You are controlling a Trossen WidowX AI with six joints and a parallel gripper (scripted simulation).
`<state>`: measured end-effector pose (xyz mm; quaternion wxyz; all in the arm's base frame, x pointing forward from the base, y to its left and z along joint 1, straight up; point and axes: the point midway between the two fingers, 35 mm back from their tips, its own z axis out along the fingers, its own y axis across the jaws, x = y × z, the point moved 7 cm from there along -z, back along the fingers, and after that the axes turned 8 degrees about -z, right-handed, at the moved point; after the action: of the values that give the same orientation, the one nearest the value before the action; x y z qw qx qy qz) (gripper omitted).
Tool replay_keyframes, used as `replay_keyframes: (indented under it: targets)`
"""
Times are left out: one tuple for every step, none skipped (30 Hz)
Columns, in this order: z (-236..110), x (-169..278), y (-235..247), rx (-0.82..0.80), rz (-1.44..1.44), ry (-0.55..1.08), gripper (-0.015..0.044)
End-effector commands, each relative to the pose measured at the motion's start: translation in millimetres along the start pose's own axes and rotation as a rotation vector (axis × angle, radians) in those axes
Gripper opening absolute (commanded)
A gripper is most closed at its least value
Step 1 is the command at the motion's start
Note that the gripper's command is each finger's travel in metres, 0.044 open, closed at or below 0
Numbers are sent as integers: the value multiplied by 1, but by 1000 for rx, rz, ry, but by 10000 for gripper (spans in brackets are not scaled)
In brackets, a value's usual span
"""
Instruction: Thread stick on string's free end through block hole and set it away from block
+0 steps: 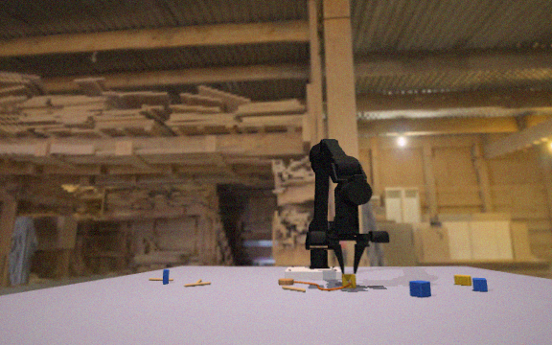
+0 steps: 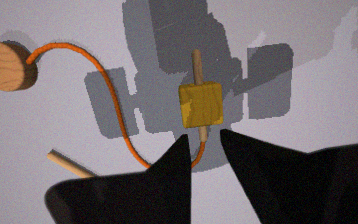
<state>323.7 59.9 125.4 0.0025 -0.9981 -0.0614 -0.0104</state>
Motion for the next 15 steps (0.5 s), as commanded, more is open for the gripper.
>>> replay_keyframes:
  targets:
    - [-48, 1, 0, 2, 0, 30, 121]
    - [-56, 0, 0, 2, 0, 30, 121]
    - [-58, 0, 0, 2, 0, 30, 121]
    - [-58, 0, 0, 2, 0, 30, 121]
    - [-58, 0, 0, 2, 0, 30, 121]
    - [-56, 2, 0, 3, 0, 55, 121]
    - [-56, 2, 0, 4, 16, 55, 121]
    - [-56, 1, 0, 5, 62, 54, 121]
    - [-56, 0, -1, 7, 140, 53, 121]
    - [-56, -2, -1, 9, 236, 51, 121]
    - [-55, -4, -1, 12, 332, 49, 121]
    - [-55, -5, -2, 14, 428, 47, 121]
    - [-55, -7, -2, 16, 524, 45, 121]
    - [-55, -9, -2, 17, 620, 43, 121]
    - [-55, -10, -3, 19, 716, 41, 121]
